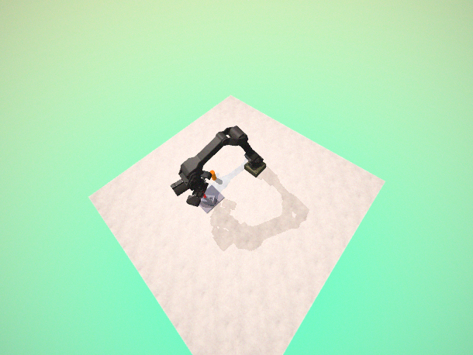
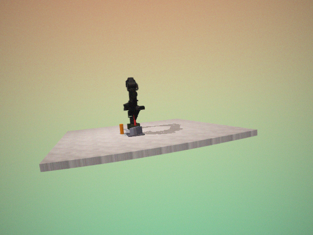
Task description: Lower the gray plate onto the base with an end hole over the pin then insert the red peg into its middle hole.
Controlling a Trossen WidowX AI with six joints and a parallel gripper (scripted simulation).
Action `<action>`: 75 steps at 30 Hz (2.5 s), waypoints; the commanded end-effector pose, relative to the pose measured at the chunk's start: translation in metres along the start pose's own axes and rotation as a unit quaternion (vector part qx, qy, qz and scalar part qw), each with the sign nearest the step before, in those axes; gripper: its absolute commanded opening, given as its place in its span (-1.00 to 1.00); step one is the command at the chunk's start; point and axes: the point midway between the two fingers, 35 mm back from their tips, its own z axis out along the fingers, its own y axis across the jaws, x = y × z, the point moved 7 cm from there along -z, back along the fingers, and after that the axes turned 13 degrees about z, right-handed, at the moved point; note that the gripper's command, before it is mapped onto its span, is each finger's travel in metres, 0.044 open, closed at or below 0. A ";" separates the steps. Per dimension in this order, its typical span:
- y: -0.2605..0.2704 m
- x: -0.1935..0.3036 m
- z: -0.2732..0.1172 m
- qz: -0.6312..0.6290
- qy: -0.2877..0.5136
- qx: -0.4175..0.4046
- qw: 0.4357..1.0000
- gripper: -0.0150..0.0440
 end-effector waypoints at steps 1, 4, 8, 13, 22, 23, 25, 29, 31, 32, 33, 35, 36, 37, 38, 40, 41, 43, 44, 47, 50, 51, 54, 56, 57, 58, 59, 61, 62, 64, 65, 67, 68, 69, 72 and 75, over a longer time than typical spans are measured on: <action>0.000 0.000 0.000 -0.001 0.002 0.000 1.000 -0.49; 0.000 0.000 0.000 -0.001 0.002 0.000 1.000 -0.49; 0.000 0.000 0.000 -0.001 0.001 0.000 1.000 -0.49; 0.000 0.000 0.000 0.000 0.000 0.000 1.000 -0.49; 0.000 0.000 0.010 -0.001 0.001 0.000 1.000 -0.49; 0.000 0.000 0.011 -0.001 0.001 0.000 1.000 -0.49; 0.000 0.001 0.014 -0.001 0.002 0.000 1.000 -0.49; 0.000 0.001 0.016 -0.001 0.002 0.000 1.000 -0.49; 0.000 0.000 0.015 -0.001 0.001 0.000 1.000 -0.49; 0.000 0.000 0.015 -0.001 0.001 0.000 1.000 -0.49; 0.000 0.000 0.014 0.000 0.000 0.001 1.000 -0.49; 0.000 0.000 0.014 0.000 0.000 0.001 1.000 -0.49; 0.000 0.000 0.014 0.000 0.000 0.001 1.000 -0.49; 0.000 0.000 0.014 0.000 0.000 0.001 1.000 -0.49; 0.000 0.000 0.014 0.000 0.000 0.001 1.000 -0.49; 0.000 0.001 0.015 0.000 0.000 0.001 1.000 -0.49; 0.000 0.001 0.015 0.000 0.000 0.001 1.000 -0.49; 0.001 0.002 0.016 0.000 0.000 0.001 1.000 -0.49; 0.001 0.002 0.016 0.000 0.000 0.001 1.000 -0.49; 0.002 0.002 0.016 0.000 0.000 0.001 1.000 -0.49; 0.001 0.002 0.017 0.000 0.000 0.001 1.000 -0.49; 0.001 0.002 0.017 0.000 0.000 0.001 1.000 -0.49; 0.001 0.001 0.017 0.000 0.000 0.001 1.000 -0.49; 0.001 0.002 0.017 -0.002 0.001 0.002 1.000 -0.49; 0.001 0.002 0.017 -0.002 0.001 0.002 1.000 -0.49; 0.001 0.002 0.017 -0.002 0.001 0.002 1.000 -0.49; 0.001 0.002 0.017 -0.002 0.001 0.002 1.000 -0.49; 0.001 0.002 0.017 -0.002 0.001 0.002 1.000 -0.49; 0.001 0.002 0.017 -0.002 0.001 0.002 1.000 -0.49; 0.001 0.002 0.017 -0.002 0.001 0.002 1.000 -0.40; 0.001 0.002 0.017 -0.002 0.001 0.002 1.000 -0.31; 0.001 0.002 0.017 -0.002 0.001 0.002 1.000 -0.14; 0.001 0.002 0.017 -0.002 0.001 0.002 1.000 -0.05; 0.001 0.002 0.017 -0.002 0.001 0.002 1.000 0.02; 0.001 0.002 0.017 -0.002 0.001 0.002 1.000 0.02; 0.001 0.002 0.017 -0.002 0.001 0.002 1.000 0.02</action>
